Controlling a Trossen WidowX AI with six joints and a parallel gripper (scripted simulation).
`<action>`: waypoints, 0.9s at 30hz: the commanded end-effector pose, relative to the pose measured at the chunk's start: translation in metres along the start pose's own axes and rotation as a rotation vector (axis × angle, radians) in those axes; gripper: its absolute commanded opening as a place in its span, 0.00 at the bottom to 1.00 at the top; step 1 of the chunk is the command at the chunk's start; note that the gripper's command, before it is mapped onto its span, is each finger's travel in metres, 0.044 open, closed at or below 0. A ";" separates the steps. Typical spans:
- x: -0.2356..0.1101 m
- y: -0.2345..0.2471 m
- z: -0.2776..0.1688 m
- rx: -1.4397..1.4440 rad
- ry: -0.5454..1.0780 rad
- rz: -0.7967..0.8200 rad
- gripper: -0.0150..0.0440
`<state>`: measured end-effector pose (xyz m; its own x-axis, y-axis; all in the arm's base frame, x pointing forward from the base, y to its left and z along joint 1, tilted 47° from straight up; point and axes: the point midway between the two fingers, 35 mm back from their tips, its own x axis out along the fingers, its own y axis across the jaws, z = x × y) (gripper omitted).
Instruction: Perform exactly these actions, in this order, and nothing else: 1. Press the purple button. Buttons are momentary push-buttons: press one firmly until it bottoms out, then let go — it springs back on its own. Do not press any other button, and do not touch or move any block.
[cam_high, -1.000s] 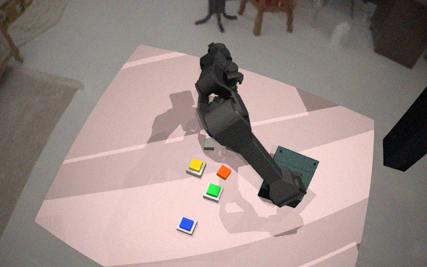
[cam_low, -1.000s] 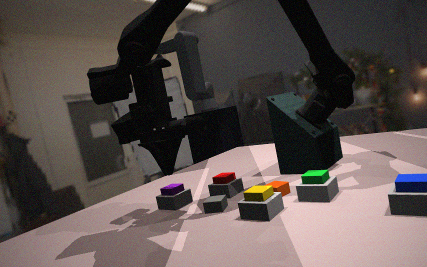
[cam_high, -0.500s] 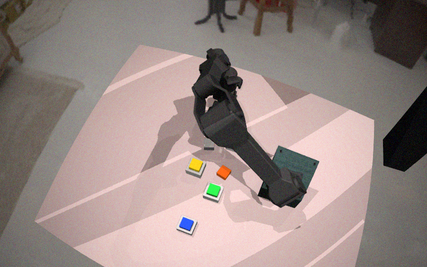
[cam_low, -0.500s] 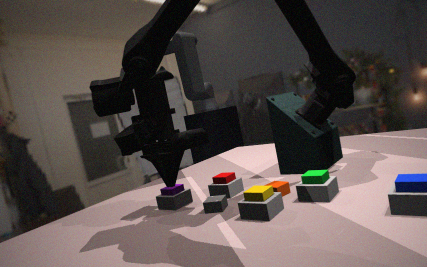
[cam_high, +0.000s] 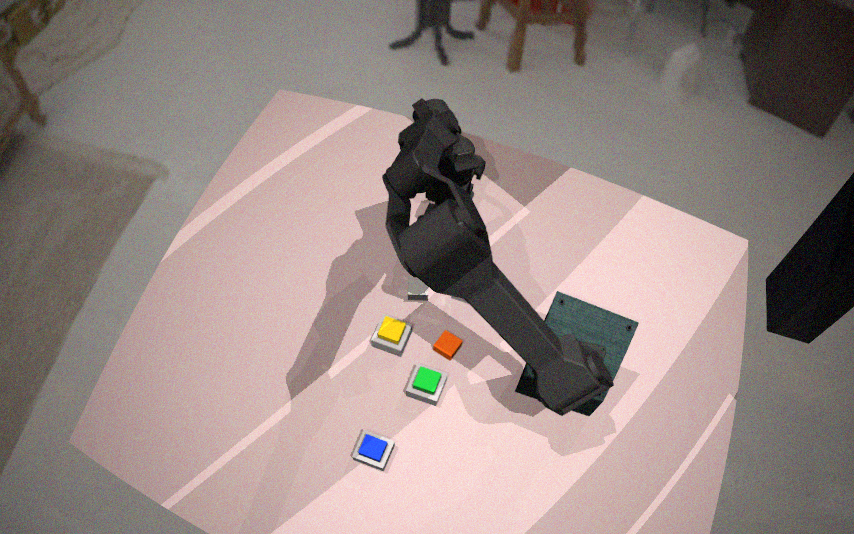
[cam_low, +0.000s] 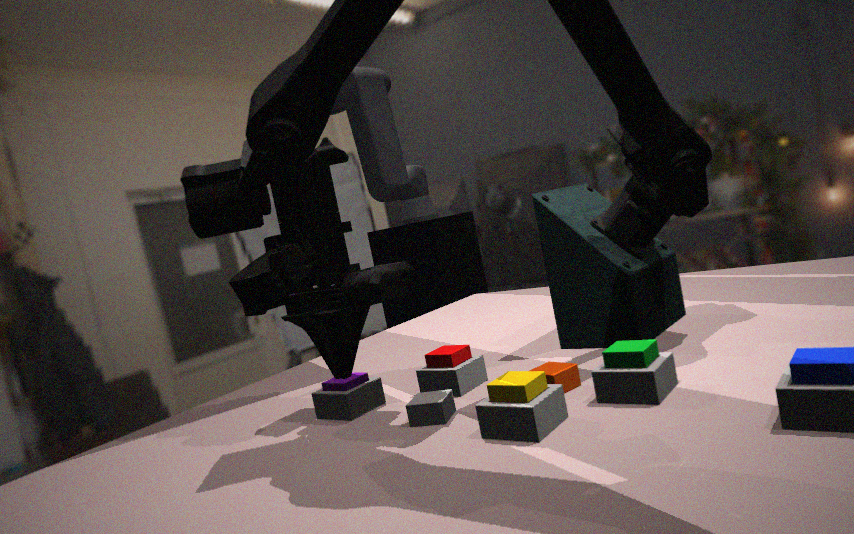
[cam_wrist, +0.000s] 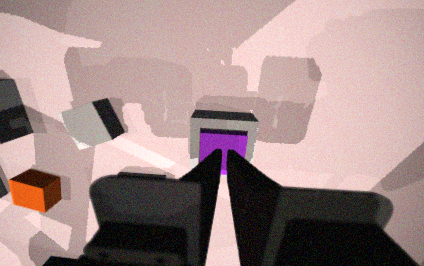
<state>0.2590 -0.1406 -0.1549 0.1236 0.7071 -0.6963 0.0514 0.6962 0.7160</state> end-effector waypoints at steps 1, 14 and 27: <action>0.001 0.001 0.000 0.003 0.000 0.005 0.29; -0.032 0.001 0.000 0.003 0.000 0.003 0.29; -0.083 0.174 0.053 -0.034 -0.011 -0.056 0.87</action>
<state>0.3066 -0.1156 -0.0094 0.1365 0.6601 -0.7387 0.0181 0.7439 0.6681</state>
